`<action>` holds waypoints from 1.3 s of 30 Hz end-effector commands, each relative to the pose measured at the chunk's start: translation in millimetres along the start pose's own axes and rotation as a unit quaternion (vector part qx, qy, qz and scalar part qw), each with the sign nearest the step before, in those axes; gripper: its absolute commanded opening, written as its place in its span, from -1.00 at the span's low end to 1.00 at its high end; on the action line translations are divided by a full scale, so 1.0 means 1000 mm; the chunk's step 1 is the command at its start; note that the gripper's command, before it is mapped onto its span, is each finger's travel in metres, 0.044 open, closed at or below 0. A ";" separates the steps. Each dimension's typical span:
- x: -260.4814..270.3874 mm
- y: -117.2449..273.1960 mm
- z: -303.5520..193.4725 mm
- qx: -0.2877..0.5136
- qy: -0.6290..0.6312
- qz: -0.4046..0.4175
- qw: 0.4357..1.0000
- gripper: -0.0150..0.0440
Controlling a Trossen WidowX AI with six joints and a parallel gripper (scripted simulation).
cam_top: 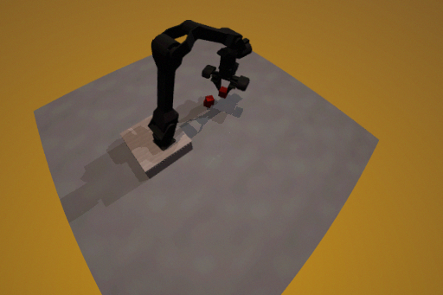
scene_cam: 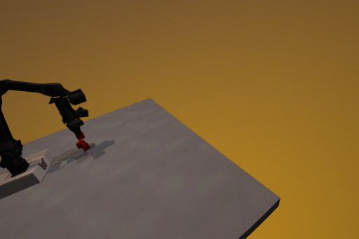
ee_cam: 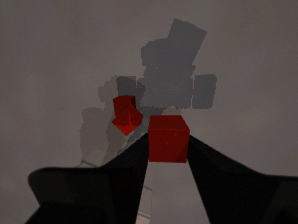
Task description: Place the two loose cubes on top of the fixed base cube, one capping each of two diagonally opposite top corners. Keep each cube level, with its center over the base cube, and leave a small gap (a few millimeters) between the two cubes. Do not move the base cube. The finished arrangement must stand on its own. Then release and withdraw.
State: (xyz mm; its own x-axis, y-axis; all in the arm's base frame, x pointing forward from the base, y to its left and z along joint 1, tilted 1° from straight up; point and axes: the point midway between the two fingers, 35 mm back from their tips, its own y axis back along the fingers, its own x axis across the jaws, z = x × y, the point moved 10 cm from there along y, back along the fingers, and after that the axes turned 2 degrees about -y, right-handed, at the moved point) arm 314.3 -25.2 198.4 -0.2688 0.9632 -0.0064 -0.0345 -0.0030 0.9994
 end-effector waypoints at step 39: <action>0.085 -0.008 0.014 0.002 0.375 -0.006 0.927 -0.14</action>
State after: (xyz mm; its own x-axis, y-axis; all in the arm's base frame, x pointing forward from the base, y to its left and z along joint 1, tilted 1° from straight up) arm 307.2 53.9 191.2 -0.8257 0.5632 -0.0312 -0.0338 0.0059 0.9994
